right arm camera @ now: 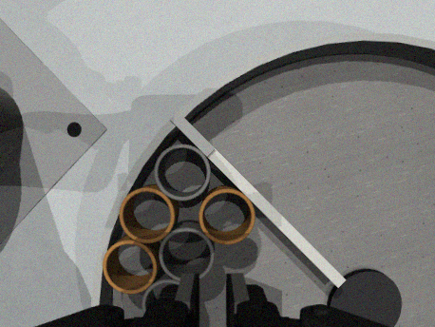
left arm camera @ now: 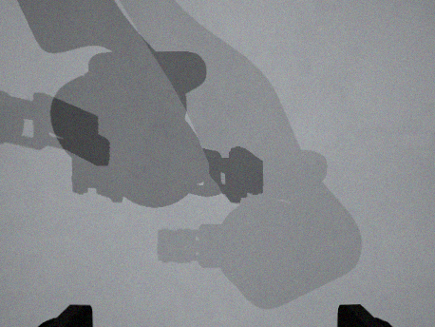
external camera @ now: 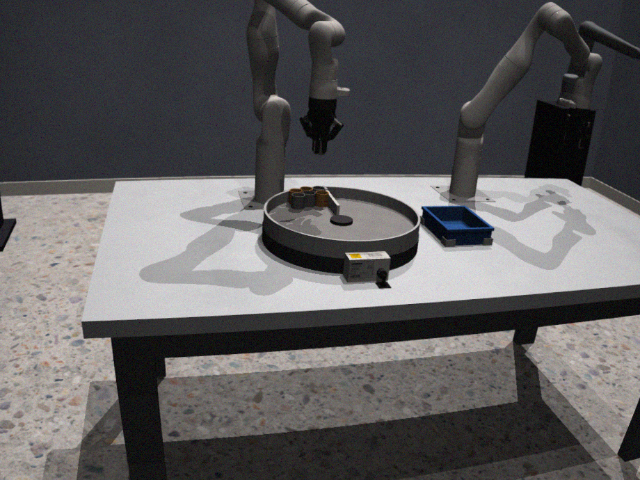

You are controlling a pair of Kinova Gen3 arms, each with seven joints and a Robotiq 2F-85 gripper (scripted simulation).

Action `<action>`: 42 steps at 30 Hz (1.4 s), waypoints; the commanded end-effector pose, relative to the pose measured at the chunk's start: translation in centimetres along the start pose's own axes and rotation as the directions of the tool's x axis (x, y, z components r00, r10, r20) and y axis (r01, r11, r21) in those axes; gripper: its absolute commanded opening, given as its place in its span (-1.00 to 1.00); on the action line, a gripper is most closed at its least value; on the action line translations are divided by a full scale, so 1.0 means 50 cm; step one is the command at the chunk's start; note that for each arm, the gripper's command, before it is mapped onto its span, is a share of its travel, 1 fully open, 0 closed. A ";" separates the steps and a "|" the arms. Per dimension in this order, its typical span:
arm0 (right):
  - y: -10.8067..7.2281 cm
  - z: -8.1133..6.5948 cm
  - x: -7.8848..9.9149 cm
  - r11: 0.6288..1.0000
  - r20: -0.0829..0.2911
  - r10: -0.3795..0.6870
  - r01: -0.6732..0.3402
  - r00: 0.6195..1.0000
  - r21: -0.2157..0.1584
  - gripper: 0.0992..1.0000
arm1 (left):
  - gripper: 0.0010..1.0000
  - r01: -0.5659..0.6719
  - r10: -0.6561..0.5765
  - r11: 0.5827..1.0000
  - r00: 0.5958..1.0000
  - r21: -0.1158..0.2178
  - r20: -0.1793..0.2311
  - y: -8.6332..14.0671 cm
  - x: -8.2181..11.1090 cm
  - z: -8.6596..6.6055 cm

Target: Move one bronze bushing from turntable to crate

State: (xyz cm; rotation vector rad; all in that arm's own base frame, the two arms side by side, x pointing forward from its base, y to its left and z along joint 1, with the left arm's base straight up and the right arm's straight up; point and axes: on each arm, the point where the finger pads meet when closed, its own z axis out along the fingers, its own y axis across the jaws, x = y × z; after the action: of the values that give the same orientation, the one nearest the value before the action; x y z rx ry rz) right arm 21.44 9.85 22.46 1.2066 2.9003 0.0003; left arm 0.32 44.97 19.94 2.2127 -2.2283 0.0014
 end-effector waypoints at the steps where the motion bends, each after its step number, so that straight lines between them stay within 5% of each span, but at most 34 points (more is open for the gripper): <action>1: 0.001 0.000 0.000 1.000 0.000 0.000 0.000 1.000 -0.001 -0.76 | 1.00 0.000 0.000 1.000 1.000 0.000 0.002 0.000 -0.001 -0.001; 23: 0.001 0.002 0.001 1.000 0.000 0.012 -0.012 1.000 0.000 -0.75 | 1.00 0.000 0.000 1.000 1.000 0.000 0.002 0.000 -0.001 -0.001; 42: 0.004 0.037 0.007 0.985 -0.003 0.175 -0.175 0.985 0.004 -0.75 | 1.00 0.000 0.000 1.000 1.000 0.000 0.002 0.000 -0.001 -0.001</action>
State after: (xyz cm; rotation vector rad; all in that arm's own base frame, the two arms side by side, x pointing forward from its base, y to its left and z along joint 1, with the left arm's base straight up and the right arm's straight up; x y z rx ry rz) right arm 21.33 10.17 20.81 1.4374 2.7944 0.0008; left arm 0.32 44.97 19.94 2.2127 -2.2283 0.0014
